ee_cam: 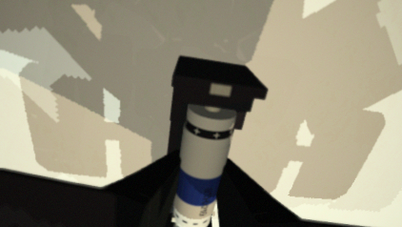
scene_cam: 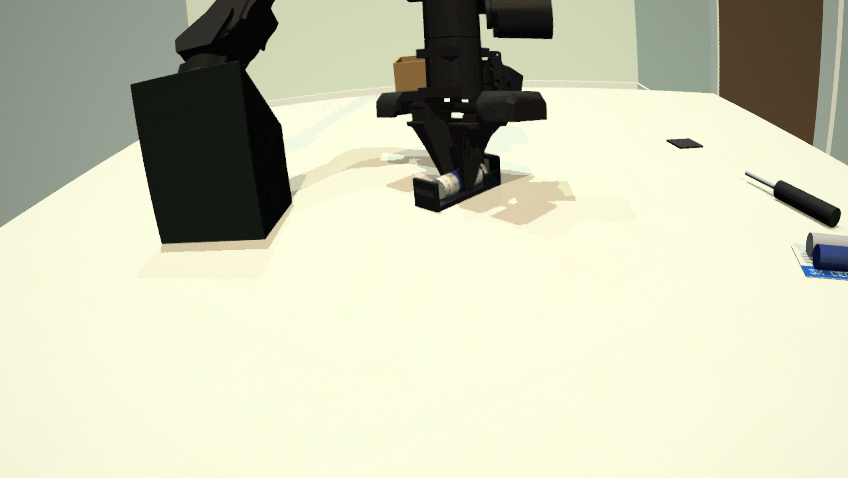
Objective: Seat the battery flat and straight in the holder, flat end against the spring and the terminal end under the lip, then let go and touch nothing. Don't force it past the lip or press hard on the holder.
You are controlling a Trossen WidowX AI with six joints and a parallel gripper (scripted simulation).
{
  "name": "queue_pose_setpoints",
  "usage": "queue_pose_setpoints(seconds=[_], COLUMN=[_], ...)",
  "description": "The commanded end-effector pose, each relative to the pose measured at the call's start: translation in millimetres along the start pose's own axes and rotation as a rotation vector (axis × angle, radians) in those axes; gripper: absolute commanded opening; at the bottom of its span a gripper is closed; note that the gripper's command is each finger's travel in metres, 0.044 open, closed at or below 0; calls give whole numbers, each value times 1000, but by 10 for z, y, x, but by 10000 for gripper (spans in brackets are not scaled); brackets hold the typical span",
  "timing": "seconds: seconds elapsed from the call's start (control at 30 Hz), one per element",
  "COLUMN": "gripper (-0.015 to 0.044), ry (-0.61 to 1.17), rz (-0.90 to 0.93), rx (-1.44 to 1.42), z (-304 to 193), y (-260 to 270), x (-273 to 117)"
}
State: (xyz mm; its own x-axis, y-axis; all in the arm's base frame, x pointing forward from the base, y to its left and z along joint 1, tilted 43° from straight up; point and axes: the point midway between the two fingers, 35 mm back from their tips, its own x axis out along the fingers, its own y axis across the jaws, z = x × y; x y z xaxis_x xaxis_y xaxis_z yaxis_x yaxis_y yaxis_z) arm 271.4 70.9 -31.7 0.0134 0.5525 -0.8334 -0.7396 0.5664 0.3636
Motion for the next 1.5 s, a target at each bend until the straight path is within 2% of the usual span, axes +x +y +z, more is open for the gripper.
queue_pose_setpoints(seconds=[0.0, 0.77, 0.9, 1.33, 1.47], gripper=[65, 65, 168, 168, 273], ry=[4, 9, 9, 9, 11], rz=[3, -5, -5, -7, -9], rx=[7, 5, 5, 0, 5], z=[39, 113, 113, 92, 66], y=[14, 12, 12, -5, -51], x=[-2, -20, -20, -167, -367])
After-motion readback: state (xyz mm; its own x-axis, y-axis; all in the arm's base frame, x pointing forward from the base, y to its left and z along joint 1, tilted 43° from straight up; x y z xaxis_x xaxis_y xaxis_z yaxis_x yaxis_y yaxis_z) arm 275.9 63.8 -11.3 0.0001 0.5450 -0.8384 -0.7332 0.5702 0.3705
